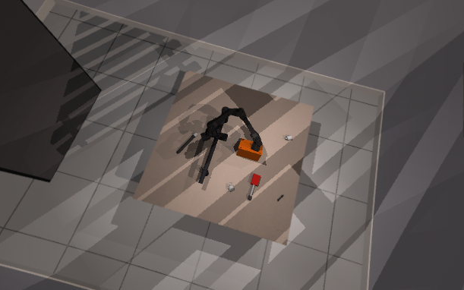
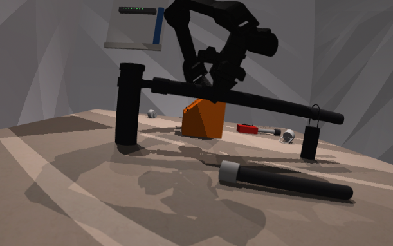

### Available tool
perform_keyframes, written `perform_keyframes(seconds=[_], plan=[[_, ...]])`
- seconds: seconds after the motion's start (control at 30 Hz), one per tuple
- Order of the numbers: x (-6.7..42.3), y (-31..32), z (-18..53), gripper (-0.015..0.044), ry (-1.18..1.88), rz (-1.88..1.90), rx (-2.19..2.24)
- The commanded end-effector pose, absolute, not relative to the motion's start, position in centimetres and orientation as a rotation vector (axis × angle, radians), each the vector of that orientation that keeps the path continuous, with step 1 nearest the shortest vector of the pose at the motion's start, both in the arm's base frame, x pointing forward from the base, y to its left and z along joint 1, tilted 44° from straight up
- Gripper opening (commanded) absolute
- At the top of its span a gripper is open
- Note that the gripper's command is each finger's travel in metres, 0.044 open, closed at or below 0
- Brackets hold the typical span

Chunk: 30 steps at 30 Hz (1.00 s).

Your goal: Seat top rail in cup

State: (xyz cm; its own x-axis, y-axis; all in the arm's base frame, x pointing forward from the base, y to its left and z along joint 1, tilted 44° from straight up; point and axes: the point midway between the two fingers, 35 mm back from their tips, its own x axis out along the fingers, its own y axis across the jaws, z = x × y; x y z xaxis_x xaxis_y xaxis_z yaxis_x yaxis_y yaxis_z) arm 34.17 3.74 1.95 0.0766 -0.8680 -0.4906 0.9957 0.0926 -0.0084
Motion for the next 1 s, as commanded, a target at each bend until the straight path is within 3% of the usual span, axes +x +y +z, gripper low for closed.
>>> perform_keyframes(seconds=[0.0, 0.97], plan=[[34.13, 3.98, 1.96, 0.0, 0.418, -1.442, 0.373], [34.17, 3.69, 2.08, 0.0, 0.417, -1.45, 0.366]])
